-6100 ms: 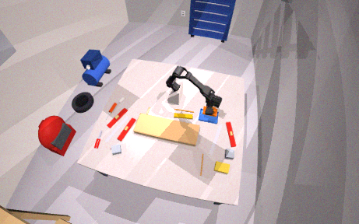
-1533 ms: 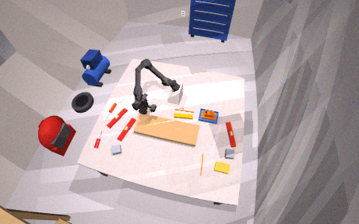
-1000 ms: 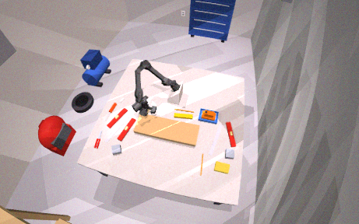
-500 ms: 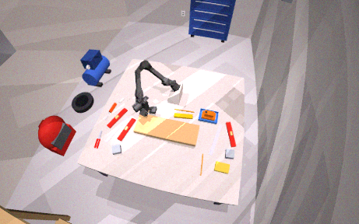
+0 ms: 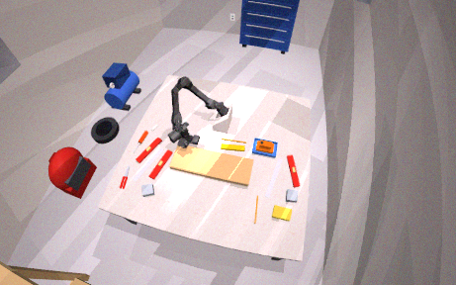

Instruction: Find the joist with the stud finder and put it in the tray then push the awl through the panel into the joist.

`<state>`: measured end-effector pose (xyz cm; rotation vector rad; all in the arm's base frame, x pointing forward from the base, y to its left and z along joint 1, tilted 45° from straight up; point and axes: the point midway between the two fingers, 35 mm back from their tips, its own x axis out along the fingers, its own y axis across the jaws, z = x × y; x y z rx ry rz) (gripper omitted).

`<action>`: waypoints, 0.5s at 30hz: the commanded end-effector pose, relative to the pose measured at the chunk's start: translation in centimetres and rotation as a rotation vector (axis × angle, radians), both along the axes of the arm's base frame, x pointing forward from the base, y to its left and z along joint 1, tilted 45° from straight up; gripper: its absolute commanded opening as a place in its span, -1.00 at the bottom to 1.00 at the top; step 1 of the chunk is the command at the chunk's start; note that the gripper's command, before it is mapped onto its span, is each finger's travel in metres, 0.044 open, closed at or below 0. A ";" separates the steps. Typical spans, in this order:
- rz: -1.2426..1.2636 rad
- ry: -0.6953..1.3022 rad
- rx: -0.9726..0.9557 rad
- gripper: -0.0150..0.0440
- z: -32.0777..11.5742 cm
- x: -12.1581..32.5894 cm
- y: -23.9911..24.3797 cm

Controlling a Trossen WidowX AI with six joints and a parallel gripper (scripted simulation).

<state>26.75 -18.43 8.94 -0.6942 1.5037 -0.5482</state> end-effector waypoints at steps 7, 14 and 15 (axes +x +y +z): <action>0.001 -0.008 0.013 -0.49 3.6 0.4 4.0; 0.002 -0.007 0.010 -0.49 6.8 -0.3 7.0; 0.002 -0.007 0.008 -0.49 7.3 -0.5 7.4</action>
